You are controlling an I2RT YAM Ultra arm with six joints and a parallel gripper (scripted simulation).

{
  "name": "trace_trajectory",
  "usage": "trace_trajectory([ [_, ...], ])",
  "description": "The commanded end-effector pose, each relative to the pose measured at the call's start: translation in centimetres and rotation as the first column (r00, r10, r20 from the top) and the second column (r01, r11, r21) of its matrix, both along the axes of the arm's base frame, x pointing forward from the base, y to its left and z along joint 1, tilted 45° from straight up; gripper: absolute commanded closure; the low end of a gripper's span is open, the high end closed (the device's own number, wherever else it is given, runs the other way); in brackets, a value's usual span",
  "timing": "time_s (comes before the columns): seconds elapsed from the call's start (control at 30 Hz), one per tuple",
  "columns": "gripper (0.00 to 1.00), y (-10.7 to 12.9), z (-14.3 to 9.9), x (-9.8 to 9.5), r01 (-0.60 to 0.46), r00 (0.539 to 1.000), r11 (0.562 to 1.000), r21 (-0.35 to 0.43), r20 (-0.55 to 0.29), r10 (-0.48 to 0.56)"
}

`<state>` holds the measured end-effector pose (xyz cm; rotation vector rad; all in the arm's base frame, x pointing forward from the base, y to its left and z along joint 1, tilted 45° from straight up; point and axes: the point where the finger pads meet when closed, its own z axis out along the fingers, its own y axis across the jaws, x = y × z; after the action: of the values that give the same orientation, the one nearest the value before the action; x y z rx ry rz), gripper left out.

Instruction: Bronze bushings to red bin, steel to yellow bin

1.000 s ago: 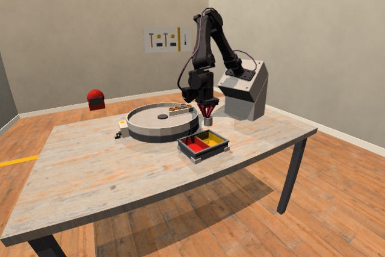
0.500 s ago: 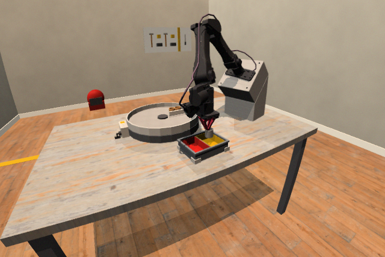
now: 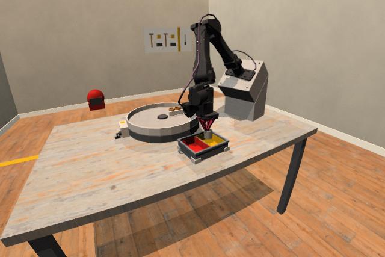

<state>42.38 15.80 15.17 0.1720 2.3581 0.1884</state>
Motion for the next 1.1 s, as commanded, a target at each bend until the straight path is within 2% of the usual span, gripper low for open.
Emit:
trace_trajectory([
  [0.0, 1.00, 0.4, 2.3, 0.5, -0.008, 0.999, 1.000, 0.027, 0.049, 0.006],
  [0.83, 1.00, 0.4, 2.2, 0.6, -0.008, 0.999, 1.000, 0.027, 0.049, 0.006],
  [1.07, 1.00, 0.2, 0.9, 1.1, -0.004, 1.000, 1.000, 0.018, 0.030, 0.003],
])
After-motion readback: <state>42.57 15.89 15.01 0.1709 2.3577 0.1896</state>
